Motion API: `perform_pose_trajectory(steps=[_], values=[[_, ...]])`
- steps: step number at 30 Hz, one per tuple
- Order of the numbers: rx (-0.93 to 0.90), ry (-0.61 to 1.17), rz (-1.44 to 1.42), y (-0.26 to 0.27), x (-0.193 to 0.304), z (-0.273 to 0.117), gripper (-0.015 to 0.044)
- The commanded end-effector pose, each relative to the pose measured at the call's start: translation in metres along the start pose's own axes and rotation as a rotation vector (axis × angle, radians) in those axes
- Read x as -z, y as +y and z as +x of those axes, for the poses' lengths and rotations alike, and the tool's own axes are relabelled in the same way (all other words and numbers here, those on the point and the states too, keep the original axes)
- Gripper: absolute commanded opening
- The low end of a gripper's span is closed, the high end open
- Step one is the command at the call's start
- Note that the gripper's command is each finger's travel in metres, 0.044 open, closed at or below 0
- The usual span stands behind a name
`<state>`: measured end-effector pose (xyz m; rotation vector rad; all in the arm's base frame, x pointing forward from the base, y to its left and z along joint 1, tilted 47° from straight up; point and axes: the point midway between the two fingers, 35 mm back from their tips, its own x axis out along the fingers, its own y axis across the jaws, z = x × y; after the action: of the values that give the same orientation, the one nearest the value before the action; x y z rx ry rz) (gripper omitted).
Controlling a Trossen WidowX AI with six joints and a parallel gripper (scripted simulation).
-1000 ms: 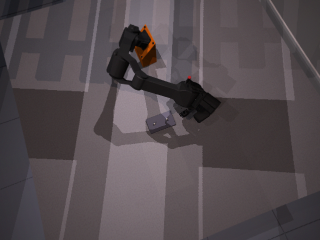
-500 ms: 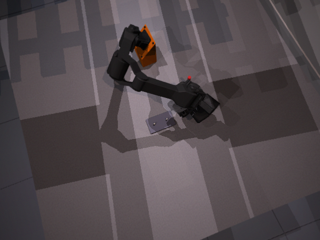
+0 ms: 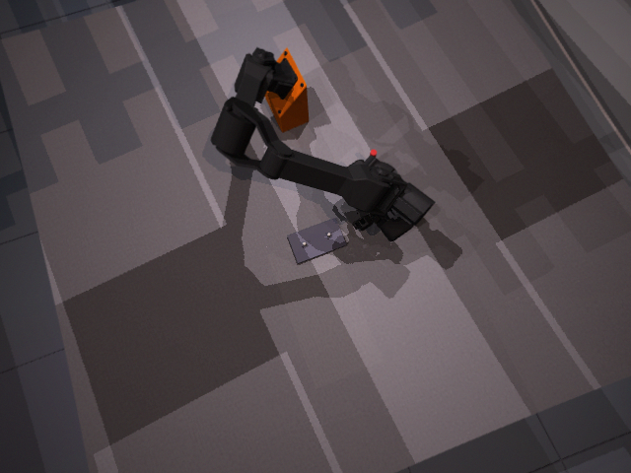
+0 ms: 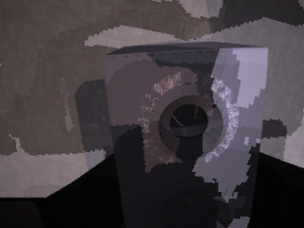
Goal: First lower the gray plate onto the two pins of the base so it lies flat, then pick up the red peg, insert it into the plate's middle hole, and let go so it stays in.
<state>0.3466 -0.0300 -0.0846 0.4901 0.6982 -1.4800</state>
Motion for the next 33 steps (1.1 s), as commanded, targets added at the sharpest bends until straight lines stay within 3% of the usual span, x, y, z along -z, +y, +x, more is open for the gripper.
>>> perform_pose_trajectory(steps=[1,33], values=[[-0.008,0.003,0.006,0.004,0.001,-0.011,0.0000],[-0.009,0.009,0.004,0.003,0.003,-0.110,0.0000]])
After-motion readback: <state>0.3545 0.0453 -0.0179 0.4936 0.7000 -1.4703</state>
